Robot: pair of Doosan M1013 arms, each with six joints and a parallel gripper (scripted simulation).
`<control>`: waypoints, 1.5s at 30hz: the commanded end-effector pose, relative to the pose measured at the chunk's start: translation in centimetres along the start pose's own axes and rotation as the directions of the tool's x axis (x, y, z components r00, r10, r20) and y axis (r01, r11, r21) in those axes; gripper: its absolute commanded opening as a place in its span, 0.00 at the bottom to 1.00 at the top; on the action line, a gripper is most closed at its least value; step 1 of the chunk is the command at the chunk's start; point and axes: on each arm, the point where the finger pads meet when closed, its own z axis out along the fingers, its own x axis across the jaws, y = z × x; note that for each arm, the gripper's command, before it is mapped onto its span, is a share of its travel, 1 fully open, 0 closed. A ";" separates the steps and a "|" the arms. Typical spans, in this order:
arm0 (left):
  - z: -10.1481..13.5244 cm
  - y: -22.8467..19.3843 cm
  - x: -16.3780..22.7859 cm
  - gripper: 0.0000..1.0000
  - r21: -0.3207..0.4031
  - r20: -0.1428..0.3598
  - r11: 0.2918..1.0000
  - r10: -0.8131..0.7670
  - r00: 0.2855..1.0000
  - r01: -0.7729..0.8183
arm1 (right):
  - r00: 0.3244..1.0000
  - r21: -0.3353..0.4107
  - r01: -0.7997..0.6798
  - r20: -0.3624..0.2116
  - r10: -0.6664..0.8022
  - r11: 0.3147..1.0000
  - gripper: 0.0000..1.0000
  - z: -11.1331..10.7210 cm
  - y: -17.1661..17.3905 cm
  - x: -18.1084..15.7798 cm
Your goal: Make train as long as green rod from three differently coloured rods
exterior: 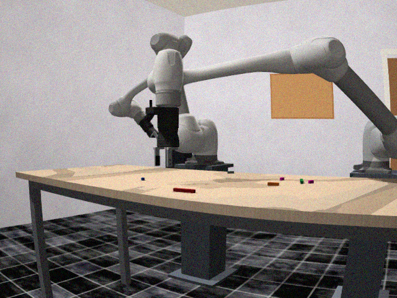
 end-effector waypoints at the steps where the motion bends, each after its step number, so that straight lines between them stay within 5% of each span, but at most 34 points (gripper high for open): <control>1: -0.2 -0.3 -0.5 1.00 0.011 -0.006 0.996 -0.088 0.996 0.088 | 1.000 -0.007 0.001 -0.011 -0.001 1.000 1.00 0.0 0.0 0.2; 45: -0.1 -0.3 -0.5 1.00 0.011 -0.007 0.995 -0.104 0.995 0.104 | 1.000 -0.007 0.001 -0.011 -0.001 1.000 1.00 0.0 0.0 0.2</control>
